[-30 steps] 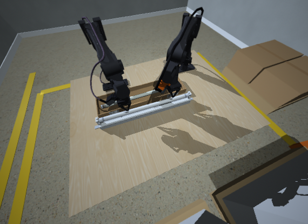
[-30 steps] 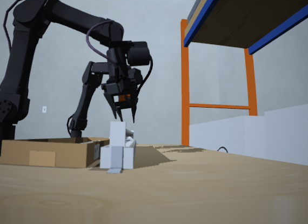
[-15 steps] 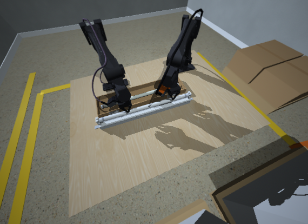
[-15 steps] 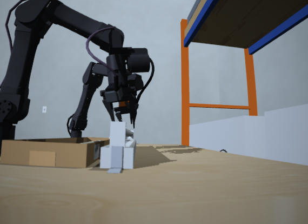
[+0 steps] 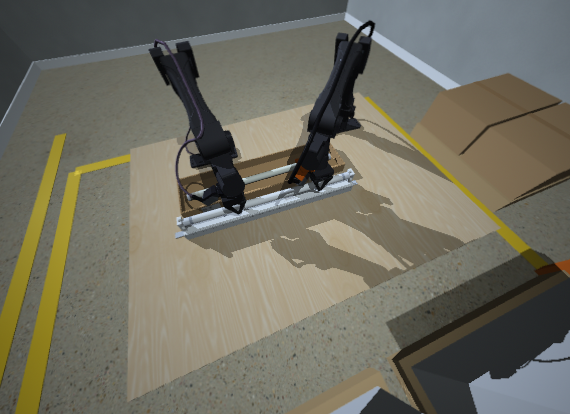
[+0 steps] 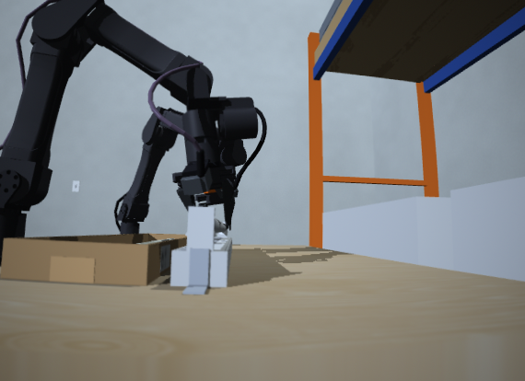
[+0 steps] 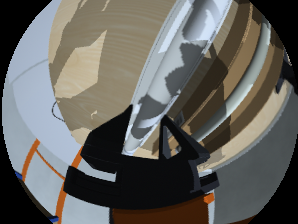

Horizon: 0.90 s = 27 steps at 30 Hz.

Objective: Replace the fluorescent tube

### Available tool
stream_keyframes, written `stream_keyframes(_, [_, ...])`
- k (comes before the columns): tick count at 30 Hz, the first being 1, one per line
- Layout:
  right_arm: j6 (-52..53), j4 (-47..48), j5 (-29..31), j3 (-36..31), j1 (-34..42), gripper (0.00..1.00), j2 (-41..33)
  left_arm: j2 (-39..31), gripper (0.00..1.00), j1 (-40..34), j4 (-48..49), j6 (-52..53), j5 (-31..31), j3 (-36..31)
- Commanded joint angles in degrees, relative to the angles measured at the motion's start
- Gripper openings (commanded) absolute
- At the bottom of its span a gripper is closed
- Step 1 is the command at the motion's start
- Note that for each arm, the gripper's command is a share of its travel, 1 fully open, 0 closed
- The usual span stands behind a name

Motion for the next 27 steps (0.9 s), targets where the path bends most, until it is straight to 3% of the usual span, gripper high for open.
stream_keyframes(1, [-0.55,0.21,0.67,0.14,-0.13,0.49,-0.20,-2.07,0.49,-0.44,0.96,-0.07,0.24,1.73])
stream_keyframes(6, [-0.53,0.59,0.69,1.33,-0.42,0.49,-0.36,-2.54,0.49,-0.25,1.35,0.09,0.16,1.13])
stream_keyframes(7, [-0.53,0.17,0.68,1.31,-0.43,0.49,-0.32,-2.56,0.11,-0.26,1.27,0.07,0.16,1.35])
stream_keyframes(23, [-0.53,0.11,0.68,1.31,-0.43,0.49,-0.32,-2.26,0.11,-0.02,1.26,-0.02,-0.30,1.38])
stream_keyframes(24, [-0.53,0.11,0.68,1.31,-0.43,0.11,-0.32,-2.26,0.11,-0.02,1.26,-0.02,-0.30,1.38])
stream_keyframes(27, [-0.54,-0.19,0.68,1.31,-0.43,0.11,-0.31,-2.26,0.11,-0.02,1.26,-0.02,-0.30,1.38])
